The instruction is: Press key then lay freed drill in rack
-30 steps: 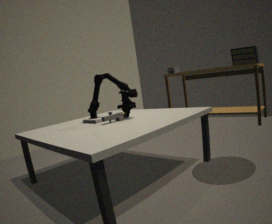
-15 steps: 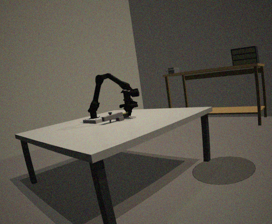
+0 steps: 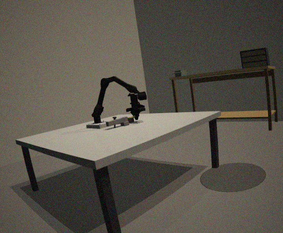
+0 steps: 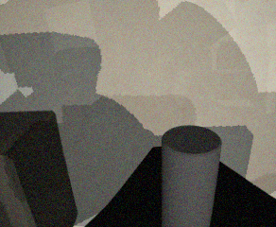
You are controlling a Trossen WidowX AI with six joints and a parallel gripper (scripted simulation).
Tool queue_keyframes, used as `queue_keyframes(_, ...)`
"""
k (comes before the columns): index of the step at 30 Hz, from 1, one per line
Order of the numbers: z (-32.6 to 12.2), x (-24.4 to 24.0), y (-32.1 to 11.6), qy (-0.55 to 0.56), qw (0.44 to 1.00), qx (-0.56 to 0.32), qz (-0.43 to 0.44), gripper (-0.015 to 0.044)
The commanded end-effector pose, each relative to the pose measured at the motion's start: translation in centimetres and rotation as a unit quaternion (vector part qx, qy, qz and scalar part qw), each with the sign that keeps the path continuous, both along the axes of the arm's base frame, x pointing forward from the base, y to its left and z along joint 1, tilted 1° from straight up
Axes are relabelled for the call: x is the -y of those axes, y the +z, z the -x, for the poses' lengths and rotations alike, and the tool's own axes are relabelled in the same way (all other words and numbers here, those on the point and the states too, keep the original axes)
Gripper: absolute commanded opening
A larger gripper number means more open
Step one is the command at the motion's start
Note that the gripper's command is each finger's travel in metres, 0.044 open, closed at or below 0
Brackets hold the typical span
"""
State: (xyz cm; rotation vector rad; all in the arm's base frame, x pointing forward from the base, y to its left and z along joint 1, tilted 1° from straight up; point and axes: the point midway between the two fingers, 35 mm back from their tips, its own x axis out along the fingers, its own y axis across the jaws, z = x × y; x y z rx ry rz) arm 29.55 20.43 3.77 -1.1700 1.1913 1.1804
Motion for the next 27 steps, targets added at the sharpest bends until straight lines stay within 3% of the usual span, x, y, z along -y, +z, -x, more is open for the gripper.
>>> queue_keyframes(1,-0.1,-0.7,0.2,-0.002,1.000,0.002,-0.003,0.0000)
queue_keyframes(27,0.1,-1.4,1.0,-0.002,1.000,0.002,-0.003,0.0000)
